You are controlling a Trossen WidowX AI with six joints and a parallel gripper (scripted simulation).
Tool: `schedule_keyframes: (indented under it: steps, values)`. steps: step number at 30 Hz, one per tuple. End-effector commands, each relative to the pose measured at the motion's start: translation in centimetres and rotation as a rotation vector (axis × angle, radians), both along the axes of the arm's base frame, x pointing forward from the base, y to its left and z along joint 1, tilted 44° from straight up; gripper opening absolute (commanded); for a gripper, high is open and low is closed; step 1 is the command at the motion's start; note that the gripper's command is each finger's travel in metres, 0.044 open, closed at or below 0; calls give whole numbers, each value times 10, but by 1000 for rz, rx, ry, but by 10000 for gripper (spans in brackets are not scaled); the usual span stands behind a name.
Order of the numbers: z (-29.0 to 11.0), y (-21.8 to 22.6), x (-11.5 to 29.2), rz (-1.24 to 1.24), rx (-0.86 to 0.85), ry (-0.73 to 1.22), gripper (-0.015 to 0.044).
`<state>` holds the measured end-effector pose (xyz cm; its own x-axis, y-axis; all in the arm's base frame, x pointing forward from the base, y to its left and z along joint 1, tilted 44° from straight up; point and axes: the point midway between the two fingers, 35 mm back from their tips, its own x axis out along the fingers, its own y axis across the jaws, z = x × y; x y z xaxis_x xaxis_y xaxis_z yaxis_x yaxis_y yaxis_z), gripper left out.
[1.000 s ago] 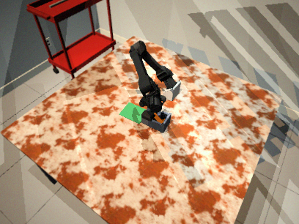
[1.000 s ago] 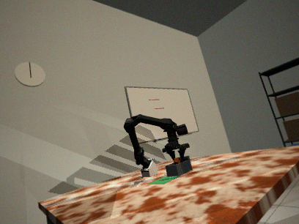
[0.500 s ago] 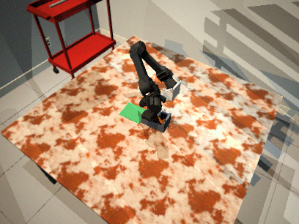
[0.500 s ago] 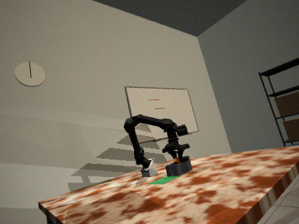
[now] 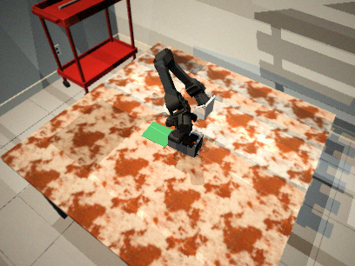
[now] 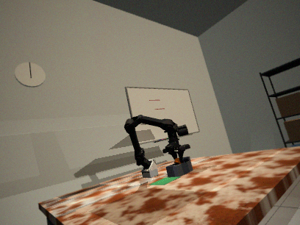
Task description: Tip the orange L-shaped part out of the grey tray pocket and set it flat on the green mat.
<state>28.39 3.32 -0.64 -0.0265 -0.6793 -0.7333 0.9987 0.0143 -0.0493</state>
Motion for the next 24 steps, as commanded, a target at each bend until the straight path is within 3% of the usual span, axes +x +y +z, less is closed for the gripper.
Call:
schedule_keyframes:
  steps: [1,24]
  values:
    - [4,3,0,-4,1,-3,0]
    - [30,28,1,0,-1,1,0]
